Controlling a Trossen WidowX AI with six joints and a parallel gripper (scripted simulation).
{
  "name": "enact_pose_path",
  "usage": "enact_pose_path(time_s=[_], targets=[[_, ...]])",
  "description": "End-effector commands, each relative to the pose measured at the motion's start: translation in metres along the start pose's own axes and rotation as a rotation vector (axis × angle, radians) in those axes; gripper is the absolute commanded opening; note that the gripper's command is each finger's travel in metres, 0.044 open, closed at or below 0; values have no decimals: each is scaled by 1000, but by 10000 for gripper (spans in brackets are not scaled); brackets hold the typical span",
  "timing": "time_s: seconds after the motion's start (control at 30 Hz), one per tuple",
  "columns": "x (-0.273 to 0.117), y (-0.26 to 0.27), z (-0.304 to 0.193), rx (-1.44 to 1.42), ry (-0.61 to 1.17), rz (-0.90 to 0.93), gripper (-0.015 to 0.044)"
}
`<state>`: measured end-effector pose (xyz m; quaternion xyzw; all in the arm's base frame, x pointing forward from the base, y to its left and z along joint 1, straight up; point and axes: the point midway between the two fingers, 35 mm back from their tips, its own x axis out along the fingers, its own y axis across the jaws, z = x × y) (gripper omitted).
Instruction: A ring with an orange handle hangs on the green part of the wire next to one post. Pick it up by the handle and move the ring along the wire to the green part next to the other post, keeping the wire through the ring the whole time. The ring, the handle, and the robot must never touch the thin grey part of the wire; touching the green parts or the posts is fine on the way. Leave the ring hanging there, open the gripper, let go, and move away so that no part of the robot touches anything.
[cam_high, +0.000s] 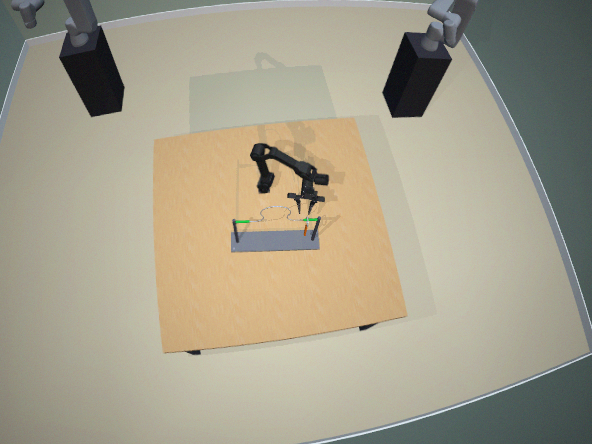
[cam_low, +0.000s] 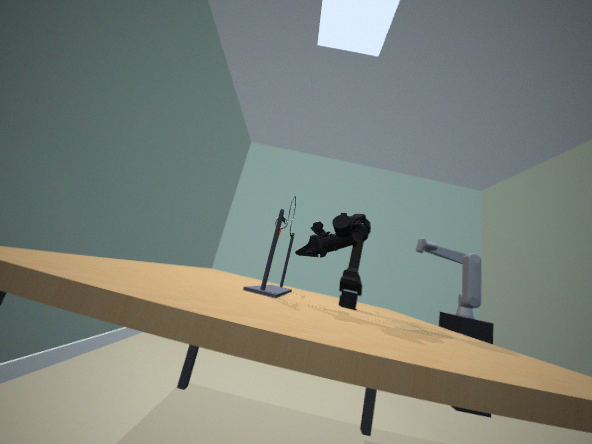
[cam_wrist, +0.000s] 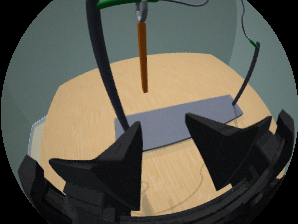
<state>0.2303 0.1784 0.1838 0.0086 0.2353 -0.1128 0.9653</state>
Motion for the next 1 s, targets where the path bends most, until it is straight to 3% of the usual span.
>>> enact_pose_path(time_s=[0.0,0.2,0.97], targets=[[-29,2,2,2,-9,12,291],[-37,1,3,2,-13,14,440],[-37,1,3,2,-13,14,440]])
